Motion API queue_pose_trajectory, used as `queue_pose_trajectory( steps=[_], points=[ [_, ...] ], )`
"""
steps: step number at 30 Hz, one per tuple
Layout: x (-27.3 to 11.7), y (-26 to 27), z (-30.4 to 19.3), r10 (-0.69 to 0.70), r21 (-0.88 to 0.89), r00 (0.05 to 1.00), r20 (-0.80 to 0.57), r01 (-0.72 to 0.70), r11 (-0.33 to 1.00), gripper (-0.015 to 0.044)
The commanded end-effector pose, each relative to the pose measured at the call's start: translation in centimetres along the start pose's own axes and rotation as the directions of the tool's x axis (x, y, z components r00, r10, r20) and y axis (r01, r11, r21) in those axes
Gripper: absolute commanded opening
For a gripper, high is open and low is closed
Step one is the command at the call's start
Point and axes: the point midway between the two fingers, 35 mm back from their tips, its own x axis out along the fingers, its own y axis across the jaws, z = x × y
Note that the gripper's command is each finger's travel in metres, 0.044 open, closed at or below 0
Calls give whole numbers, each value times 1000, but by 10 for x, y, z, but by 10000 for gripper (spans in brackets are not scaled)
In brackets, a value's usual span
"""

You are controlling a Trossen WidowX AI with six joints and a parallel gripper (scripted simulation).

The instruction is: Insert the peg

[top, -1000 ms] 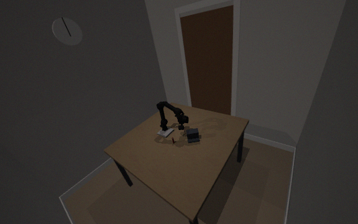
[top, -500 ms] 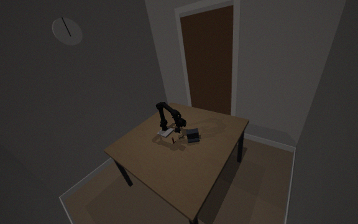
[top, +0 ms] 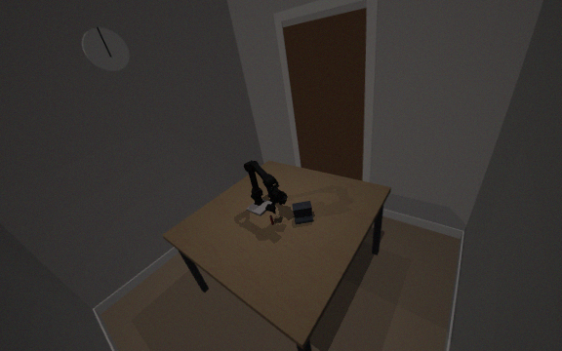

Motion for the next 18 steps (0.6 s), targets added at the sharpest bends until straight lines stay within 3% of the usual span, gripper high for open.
queue_pose_trajectory(
  steps=[1, 18],
  points=[
    [-4, -15, -4, -27, 32, 1000, -3, 27, 999, 440],
    [-11, -63, -25, -100, 152, 995, -28, 103, 983, 440]
  ],
)
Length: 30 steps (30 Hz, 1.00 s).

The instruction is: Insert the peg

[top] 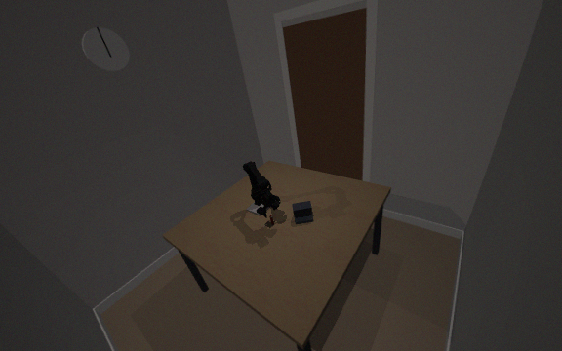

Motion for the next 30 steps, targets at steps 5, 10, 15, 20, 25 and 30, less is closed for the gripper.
queue_pose_trajectory(
  steps=[5, 10, 15, 20, 25, 30],
  points=[
    [9, -2, 1, -5, -4, 1000, -1, 5, 1000, 440],
    [17, -2, 1, -5, -4, 1000, -1, 5, 1000, 440],
    [26, -2, 2, -5, -4, 1000, -1, 5, 1000, 440],
    [34, -2, 2, -5, -4, 1000, -1, 5, 1000, 440],
    [42, -2, 1, -5, -4, 1000, -1, 5, 1000, 440],
    [50, -2, 1, -5, -4, 1000, -1, 5, 1000, 440]
  ],
)
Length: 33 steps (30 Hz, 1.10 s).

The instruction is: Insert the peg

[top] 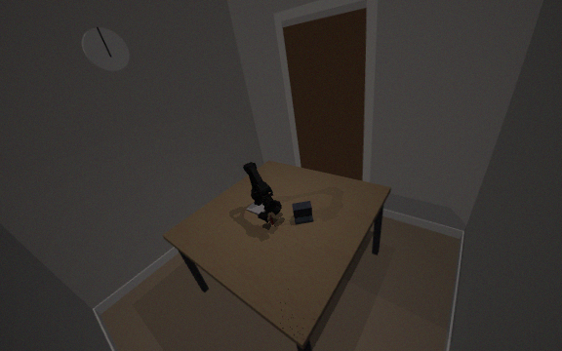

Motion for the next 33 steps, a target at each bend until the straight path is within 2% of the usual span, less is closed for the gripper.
queue_pose_trajectory(
  steps=[1, 10, 25, 33],
  points=[
    [8, 1, -2, 1, -5, 1000, -9, -1, 1000, 440],
    [18, 1, -3, 1, -5, 1000, -9, -1, 1000, 440],
    [15, 1, -2, 1, 0, 1000, -3, -1, 1000, 46],
    [14, 1, -2, 1, 0, 1000, -3, -1, 1000, 0]
  ],
)
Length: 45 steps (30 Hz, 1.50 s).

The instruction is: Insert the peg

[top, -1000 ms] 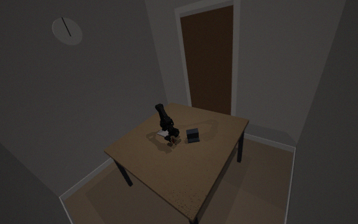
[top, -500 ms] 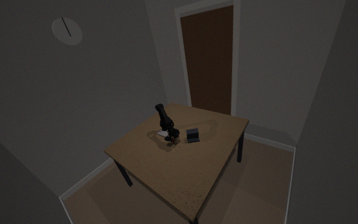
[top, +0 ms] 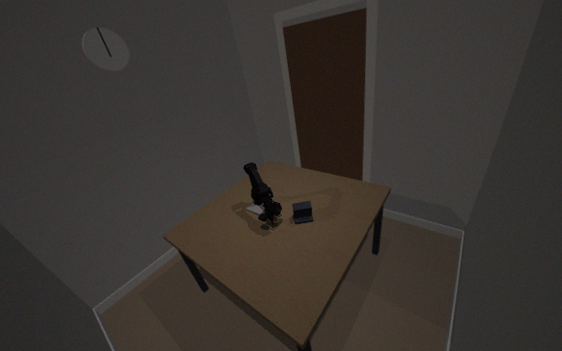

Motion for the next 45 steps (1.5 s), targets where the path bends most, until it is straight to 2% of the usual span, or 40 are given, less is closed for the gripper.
queue_pose_trajectory(
  steps=[1, 24, 45],
  points=[
    [-2, 0, 0, 0, 0, 1000, 0, 0, 1000, 0],
    [-78, -1, 3, -1, -5, 1000, -5, 1, 1000, 0],
    [-75, 13, 11, -61, -142, 997, -51, 53, 988, 0]
  ],
)
